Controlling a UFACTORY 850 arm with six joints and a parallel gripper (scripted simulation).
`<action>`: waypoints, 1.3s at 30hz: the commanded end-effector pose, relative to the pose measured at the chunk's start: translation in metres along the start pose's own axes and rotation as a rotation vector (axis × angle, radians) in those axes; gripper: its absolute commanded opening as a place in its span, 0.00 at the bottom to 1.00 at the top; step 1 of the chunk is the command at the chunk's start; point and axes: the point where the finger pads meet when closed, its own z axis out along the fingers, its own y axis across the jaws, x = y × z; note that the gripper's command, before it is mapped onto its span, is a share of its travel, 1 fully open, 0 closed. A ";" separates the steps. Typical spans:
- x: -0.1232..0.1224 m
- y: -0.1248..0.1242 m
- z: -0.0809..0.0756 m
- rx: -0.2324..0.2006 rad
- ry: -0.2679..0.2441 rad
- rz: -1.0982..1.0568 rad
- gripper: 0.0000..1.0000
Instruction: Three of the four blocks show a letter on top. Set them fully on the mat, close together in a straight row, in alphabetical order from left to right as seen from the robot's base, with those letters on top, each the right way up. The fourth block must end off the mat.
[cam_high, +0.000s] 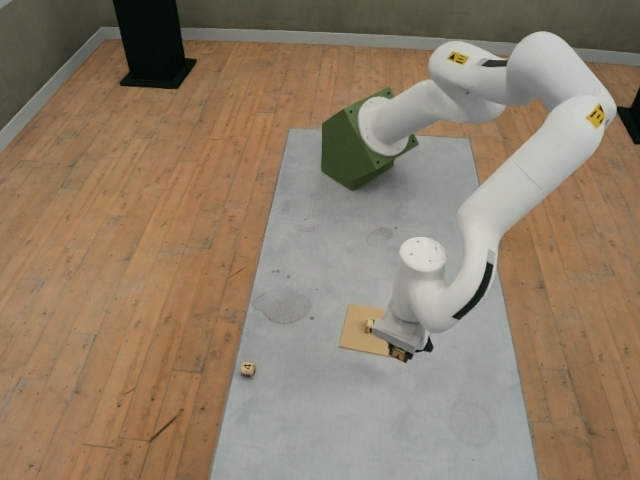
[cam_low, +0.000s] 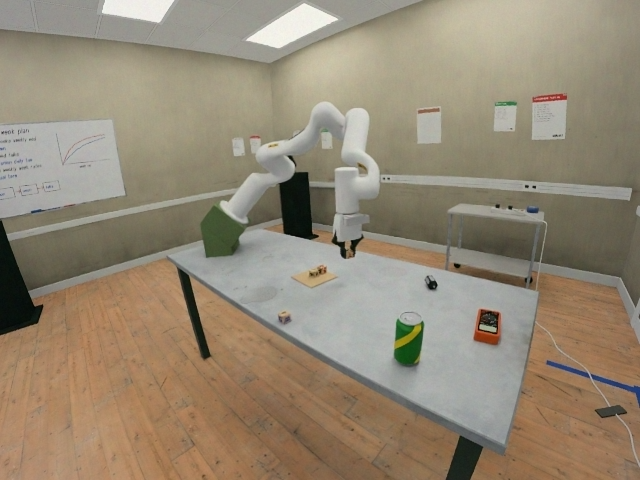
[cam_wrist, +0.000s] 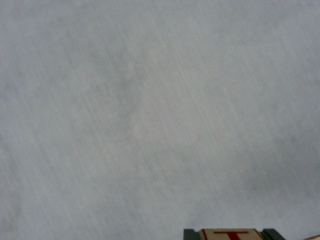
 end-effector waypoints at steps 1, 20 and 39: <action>-0.003 0.011 -0.001 0.013 0.012 -0.139 0.28; -0.020 0.053 0.000 0.010 0.013 -0.649 0.28; -0.038 0.088 -0.001 0.007 0.016 -1.104 0.28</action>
